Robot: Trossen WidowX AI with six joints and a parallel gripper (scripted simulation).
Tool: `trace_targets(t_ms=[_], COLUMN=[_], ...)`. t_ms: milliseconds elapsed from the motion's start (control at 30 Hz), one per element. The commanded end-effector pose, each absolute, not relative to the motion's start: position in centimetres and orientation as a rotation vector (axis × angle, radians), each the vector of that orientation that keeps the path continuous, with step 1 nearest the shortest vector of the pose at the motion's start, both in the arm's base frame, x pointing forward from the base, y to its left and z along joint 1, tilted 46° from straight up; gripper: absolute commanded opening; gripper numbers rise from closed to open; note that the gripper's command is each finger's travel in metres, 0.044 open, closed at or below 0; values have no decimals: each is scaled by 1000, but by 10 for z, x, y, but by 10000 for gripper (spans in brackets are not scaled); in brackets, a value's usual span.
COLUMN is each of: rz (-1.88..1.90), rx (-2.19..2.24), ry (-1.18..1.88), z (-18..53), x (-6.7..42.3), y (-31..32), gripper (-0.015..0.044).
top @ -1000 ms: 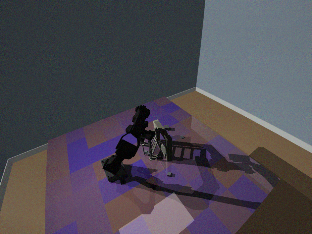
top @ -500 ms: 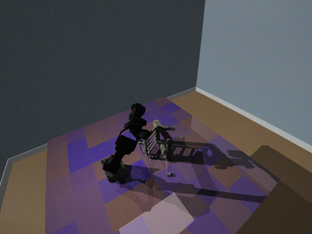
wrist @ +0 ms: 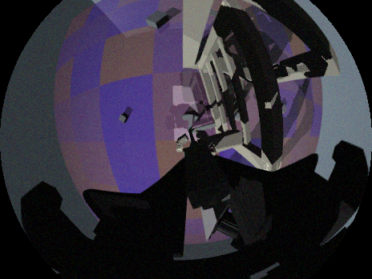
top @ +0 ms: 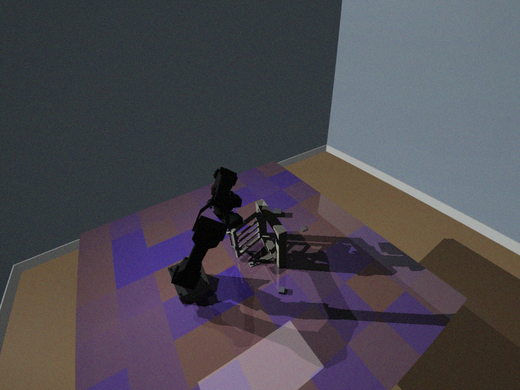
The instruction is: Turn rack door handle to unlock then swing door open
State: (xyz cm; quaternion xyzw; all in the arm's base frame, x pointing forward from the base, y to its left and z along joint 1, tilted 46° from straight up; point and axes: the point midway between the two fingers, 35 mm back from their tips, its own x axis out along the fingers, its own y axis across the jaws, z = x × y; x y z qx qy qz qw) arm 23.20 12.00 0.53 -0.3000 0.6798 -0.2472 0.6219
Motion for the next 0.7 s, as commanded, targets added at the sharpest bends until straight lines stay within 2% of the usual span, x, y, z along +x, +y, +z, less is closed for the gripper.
trace_targets(t_ms=[0,667], rz=[-638,-853], rx=[-612,-372], ry=[1526,1390], z=[-3,-32], x=[234,249], y=[128,157], gripper=[12,12])
